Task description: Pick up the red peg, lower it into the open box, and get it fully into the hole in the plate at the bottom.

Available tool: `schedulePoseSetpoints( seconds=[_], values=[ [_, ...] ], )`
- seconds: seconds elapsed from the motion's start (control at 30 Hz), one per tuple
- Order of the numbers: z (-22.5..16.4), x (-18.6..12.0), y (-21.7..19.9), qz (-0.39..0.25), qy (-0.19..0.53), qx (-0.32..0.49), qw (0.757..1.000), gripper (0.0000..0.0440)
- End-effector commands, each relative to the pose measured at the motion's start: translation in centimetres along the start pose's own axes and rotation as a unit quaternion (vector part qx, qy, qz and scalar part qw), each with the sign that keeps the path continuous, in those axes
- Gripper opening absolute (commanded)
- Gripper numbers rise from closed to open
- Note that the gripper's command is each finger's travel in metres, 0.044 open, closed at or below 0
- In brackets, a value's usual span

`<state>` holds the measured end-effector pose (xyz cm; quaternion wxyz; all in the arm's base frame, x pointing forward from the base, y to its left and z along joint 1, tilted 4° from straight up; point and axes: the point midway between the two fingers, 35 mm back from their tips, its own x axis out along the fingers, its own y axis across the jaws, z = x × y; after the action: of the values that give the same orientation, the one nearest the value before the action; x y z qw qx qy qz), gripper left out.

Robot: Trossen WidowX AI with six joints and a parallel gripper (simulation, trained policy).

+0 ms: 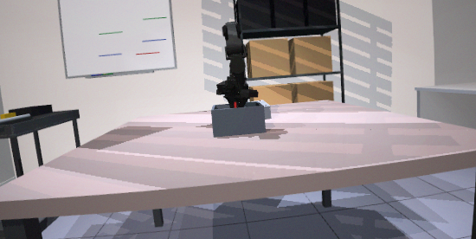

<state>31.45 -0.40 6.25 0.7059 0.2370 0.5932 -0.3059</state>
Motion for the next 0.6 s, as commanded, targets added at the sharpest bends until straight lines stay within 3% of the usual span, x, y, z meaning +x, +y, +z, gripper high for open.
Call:
schedulePoseSetpoints(
  seconds=[0.0,0.13,0.47,0.57],
  values=[
    [0.5,0.4,0.6,0.01,0.007,-0.008,1.0,0.0155],
    [1.5,-0.2,1.1,0.016,0.007,-0.013,1.0,0.0172],
    [3.4,-1.5,3.0,0.036,0.032,-0.011,0.999,0.0428],
    [4.0,-2.1,3.9,0.05,0.04,-0.01,0.998,0.044]
  ],
)
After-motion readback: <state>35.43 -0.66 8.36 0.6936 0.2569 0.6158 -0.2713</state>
